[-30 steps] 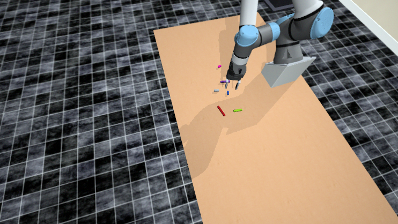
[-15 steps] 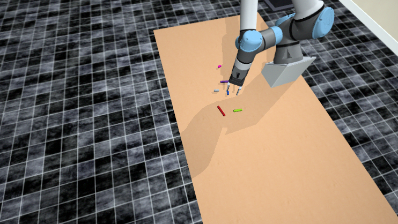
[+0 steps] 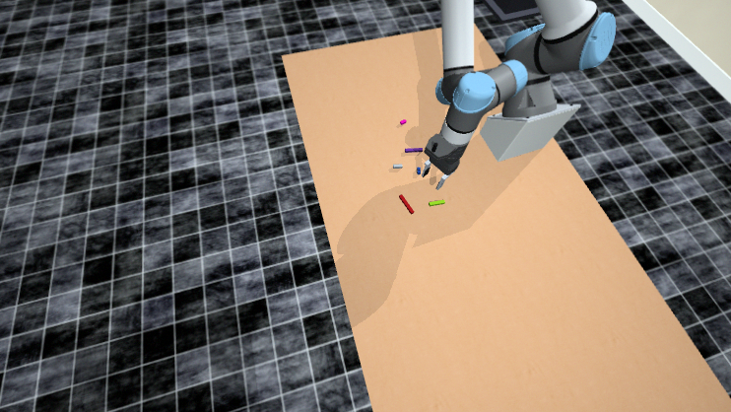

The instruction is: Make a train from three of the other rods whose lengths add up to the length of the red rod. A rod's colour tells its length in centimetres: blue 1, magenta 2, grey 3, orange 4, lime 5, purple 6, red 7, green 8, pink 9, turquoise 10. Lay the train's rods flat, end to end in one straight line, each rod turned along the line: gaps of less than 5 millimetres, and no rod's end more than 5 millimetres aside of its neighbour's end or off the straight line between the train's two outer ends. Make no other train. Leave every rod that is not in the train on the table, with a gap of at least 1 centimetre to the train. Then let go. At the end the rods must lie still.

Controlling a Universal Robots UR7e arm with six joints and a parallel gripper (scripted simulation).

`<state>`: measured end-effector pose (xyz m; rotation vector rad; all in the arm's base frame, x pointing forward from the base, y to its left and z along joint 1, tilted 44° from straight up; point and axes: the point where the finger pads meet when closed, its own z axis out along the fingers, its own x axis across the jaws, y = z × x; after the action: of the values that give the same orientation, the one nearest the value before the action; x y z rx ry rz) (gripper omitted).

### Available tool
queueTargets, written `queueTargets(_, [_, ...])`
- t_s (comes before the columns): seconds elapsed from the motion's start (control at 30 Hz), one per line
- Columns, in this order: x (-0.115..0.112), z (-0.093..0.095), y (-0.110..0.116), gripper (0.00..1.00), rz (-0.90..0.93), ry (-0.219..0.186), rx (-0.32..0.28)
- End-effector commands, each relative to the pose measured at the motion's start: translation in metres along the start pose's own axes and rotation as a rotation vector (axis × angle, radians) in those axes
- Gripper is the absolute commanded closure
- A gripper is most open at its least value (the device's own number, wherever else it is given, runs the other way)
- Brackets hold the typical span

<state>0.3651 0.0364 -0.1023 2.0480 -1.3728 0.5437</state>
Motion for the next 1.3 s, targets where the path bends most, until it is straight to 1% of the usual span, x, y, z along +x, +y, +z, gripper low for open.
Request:
queueTargets(0.0, [-0.013, 0.003, -0.003, 0.00, 0.167, 0.011, -0.011])
queueTargets(0.1, [-0.021, 0.005, -0.004, 0.00, 0.259, 0.012, -0.011])
queueTargets(0.17, [-0.021, 0.005, -0.004, 0.00, 0.259, 0.012, -0.011])
queueTargets(0.37, [-0.033, 0.008, -0.004, 0.00, 0.409, 0.015, -0.011])
queueTargets(0.53, [-0.041, 0.010, -0.003, 0.00, 0.492, 0.017, -0.010])
queueTargets(0.67, [-0.044, 0.011, -0.003, 0.00, 0.531, 0.018, -0.010])
queueTargets(1.03, [-0.046, 0.012, -0.002, 0.00, 0.551, 0.018, -0.010])
queueTargets(1.07, [-0.046, 0.012, -0.002, 0.46, 0.551, 0.018, -0.010])
queueTargets(1.27, [-0.046, 0.012, -0.002, 0.46, 0.551, 0.018, -0.010])
